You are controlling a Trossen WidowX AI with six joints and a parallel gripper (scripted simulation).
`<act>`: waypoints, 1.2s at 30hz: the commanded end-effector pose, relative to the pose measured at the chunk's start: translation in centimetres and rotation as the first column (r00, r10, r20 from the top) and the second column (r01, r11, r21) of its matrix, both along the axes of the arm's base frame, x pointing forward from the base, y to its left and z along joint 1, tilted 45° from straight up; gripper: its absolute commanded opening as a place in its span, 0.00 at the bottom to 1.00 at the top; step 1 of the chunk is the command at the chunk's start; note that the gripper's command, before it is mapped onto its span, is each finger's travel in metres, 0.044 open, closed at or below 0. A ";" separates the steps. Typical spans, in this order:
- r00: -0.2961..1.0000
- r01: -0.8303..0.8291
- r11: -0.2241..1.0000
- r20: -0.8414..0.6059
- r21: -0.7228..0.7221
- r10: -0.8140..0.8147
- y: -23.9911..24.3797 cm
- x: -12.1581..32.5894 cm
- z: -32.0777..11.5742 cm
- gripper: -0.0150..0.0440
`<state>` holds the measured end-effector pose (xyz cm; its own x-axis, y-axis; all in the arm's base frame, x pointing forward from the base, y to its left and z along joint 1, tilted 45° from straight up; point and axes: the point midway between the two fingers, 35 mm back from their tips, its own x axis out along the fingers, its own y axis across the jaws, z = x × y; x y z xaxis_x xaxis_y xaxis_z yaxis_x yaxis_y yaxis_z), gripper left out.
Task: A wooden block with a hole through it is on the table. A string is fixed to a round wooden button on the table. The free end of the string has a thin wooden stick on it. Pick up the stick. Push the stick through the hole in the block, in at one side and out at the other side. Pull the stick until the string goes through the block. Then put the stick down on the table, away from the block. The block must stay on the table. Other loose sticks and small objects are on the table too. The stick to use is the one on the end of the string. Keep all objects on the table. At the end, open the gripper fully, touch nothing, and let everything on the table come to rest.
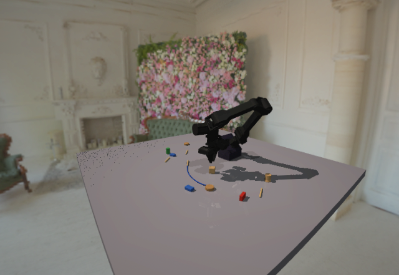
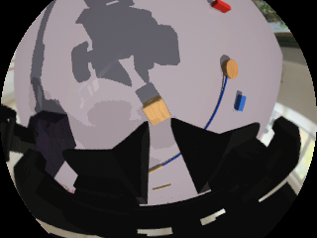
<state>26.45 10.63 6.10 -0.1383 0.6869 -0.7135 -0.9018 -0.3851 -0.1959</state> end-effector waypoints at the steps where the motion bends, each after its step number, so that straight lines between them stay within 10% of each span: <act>1: 1.000 0.000 1.000 0.000 0.000 0.000 0.0 0.0 0.0 0.61; 4: 1.000 0.000 1.000 0.000 0.000 0.000 0.0 0.0 0.0 0.66; 13: 1.000 0.000 1.000 0.000 0.000 0.000 0.0 0.0 0.0 0.26; 25: 1.000 0.000 1.000 0.000 0.000 0.000 0.0 0.0 0.0 0.25; 30: 0.928 0.263 0.960 -0.246 -0.092 -0.278 -0.9 0.9 -0.9 0.48; 36: 0.512 0.576 0.728 -0.531 -0.371 -0.675 -2.7 2.3 -2.5 0.74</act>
